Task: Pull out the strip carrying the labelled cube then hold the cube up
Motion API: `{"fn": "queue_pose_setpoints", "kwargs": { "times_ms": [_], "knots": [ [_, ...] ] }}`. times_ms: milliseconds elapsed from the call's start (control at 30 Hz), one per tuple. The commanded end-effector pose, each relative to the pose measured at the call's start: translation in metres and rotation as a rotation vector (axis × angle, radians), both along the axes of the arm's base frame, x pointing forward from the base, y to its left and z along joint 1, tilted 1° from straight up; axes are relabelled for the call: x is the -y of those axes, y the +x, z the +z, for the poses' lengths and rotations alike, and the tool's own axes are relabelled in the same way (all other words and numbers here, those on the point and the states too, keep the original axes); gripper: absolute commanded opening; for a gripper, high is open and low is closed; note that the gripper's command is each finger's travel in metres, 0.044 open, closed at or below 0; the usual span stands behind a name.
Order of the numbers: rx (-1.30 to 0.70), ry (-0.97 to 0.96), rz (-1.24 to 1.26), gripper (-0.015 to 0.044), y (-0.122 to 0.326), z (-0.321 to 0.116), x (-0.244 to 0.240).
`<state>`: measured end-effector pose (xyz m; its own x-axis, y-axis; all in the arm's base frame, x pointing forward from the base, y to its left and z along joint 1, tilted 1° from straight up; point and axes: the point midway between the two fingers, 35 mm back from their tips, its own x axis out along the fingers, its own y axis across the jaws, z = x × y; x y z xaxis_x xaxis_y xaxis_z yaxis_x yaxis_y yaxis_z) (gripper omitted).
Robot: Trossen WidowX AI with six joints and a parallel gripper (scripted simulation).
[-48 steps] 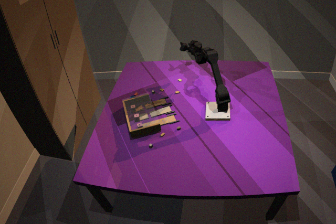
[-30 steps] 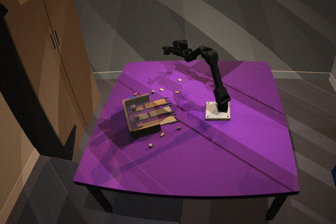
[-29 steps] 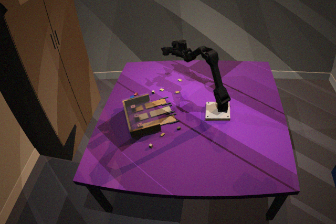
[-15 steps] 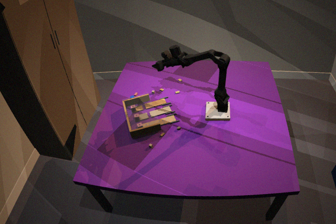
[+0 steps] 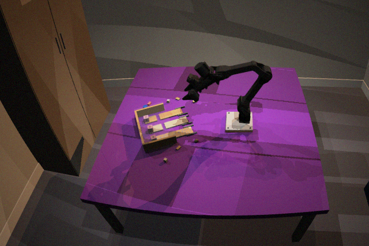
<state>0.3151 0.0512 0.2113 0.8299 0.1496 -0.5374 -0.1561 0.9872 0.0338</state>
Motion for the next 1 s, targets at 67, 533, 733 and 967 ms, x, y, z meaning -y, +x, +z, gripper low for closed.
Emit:
{"fn": "queue_pose_setpoints", "kwargs": {
  "times_ms": [67,533,733,967],
  "knots": [
    [-0.030,-0.036,0.040,0.0400,-0.016,-0.008,-0.008],
    [-0.191,-0.100,0.102,0.0269,-0.003,-0.024,-0.022],
    [-0.473,-0.209,0.212,0.0111,0.010,-0.058,-0.046],
    [-0.809,-0.335,0.340,0.0000,0.010,-0.105,-0.064]
  ]
}}
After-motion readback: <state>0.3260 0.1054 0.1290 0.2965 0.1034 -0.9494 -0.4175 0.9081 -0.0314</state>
